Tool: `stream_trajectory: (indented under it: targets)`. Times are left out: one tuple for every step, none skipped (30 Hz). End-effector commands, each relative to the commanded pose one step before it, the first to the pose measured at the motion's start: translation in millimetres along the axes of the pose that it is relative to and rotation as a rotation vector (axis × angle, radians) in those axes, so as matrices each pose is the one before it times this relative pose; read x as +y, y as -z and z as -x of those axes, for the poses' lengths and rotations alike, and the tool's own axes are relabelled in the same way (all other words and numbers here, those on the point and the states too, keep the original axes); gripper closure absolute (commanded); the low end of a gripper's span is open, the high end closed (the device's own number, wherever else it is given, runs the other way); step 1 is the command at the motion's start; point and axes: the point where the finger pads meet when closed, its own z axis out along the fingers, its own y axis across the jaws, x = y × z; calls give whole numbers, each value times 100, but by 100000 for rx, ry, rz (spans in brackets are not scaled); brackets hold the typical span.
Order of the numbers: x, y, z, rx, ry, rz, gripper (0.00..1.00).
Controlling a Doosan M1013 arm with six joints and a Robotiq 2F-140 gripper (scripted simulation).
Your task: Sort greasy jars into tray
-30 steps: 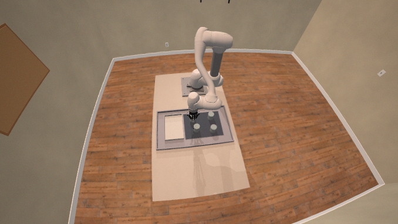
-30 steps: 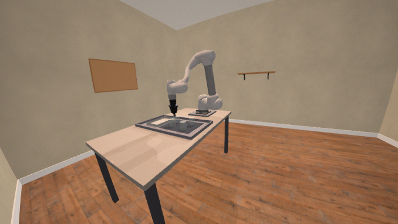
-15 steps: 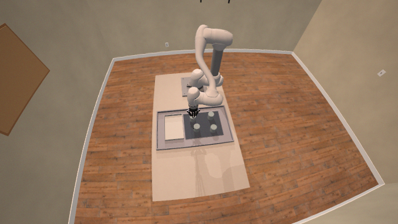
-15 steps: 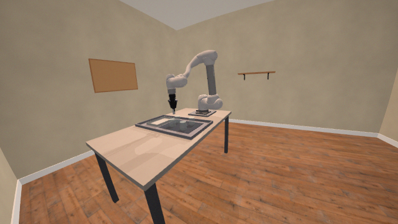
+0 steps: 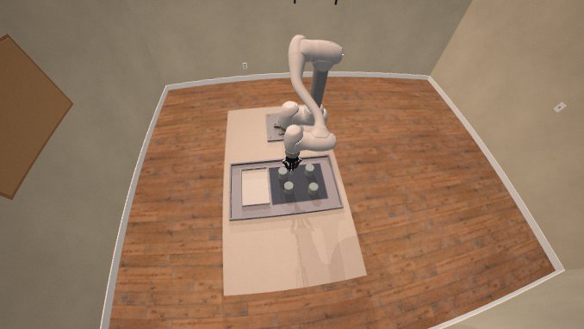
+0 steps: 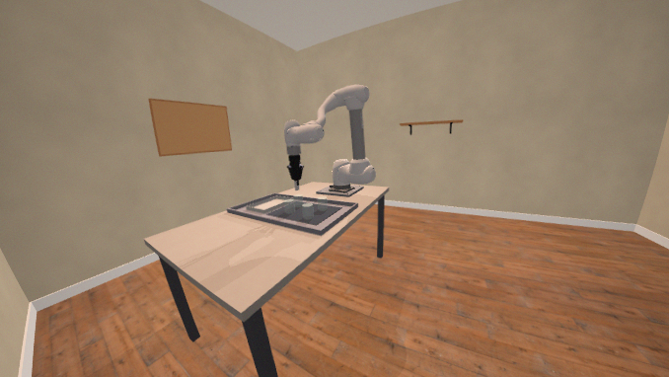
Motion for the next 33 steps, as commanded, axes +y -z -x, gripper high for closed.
stream_trajectory:
  targets:
    - [3140, -92, -424, 593, -437, 120, 100]
    - [808, 0, -19, 0, 0, 0, 100]
    - [808, 0, -19, 0, 0, 0, 100]
    - [808, 0, -19, 0, 0, 0, 100]
    - [808, 0, -19, 0, 0, 0, 100]
    - [808, 0, -19, 0, 0, 0, 100]
    - [808, 0, -19, 0, 0, 0, 100]
    - [808, 0, -19, 0, 0, 0, 100]
    - [808, 0, -19, 0, 0, 0, 100]
    - [808, 0, -19, 0, 0, 0, 100]
    - [808, 0, -19, 0, 0, 0, 100]
    - [808, 0, -19, 0, 0, 0, 100]
    - [0, 0, 0, 0, 0, 0, 100]
    - [0, 0, 0, 0, 0, 0, 100]
    - [808, 0, -19, 0, 0, 0, 100]
    - [808, 0, -19, 0, 0, 0, 100]
    - [808, 0, -19, 0, 0, 0, 100]
    - [808, 0, -19, 0, 0, 0, 100]
    - [0, 0, 0, 0, 0, 0, 100]
    - [0, 0, 0, 0, 0, 0, 100]
    - [0, -478, 0, 0, 0, 0, 100]
    - [0, -477, 0, 0, 0, 0, 100]
    - [0, -478, 0, 0, 0, 0, 100]
    - [0, -477, 0, 0, 0, 0, 100]
    - [0, -478, 0, 0, 0, 0, 100]
    - [0, -477, 0, 0, 0, 0, 100]
    - [0, -478, 0, 0, 0, 0, 100]
    - [0, -477, 0, 0, 0, 0, 100]
    - [0, -478, 0, 0, 0, 0, 100]
    - [0, 0, 0, 0, 0, 0, 100]
    - [0, 0, 0, 0, 0, 0, 100]
    - [0, -477, 0, 0, 0, 0, 100]
    - [0, -478, 0, 0, 0, 0, 100]
